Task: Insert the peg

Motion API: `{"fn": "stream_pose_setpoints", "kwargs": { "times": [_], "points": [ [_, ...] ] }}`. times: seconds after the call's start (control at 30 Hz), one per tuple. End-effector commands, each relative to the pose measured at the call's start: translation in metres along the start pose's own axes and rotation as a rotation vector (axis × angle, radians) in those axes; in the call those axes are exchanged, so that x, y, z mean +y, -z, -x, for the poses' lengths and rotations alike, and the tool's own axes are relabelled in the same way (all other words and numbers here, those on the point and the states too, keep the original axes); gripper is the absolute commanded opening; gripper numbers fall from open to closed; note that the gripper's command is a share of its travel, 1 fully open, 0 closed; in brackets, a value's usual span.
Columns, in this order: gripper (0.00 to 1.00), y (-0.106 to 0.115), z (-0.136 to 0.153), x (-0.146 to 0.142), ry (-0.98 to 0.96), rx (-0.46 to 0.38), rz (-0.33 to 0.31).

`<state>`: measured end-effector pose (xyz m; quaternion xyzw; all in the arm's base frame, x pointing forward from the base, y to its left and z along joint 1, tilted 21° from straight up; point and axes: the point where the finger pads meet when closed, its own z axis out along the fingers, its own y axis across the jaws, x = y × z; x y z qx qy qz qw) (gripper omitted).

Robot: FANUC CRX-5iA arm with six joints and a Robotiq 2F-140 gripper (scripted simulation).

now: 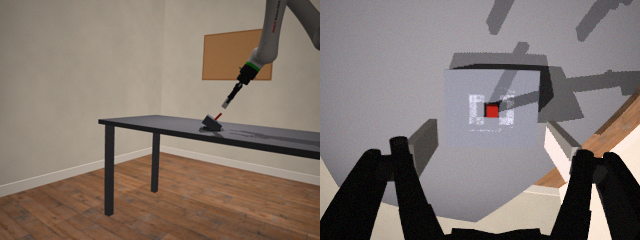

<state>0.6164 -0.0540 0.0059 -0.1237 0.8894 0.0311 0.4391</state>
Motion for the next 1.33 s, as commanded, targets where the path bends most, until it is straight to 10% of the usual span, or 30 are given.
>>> {"fn": "stream_pose_setpoints", "kwargs": {
  "times": [0.0, 0.53, 1.3],
  "points": [
    [0.75, 0.011, 0.000, 0.000, 0.000, 0.000, 0.000],
    [1.00, 0.033, -0.001, 0.000, 0.001, 0.000, -0.001],
    [1.00, 0.033, -0.001, 0.000, 0.001, 0.000, -0.001]
  ]
}}
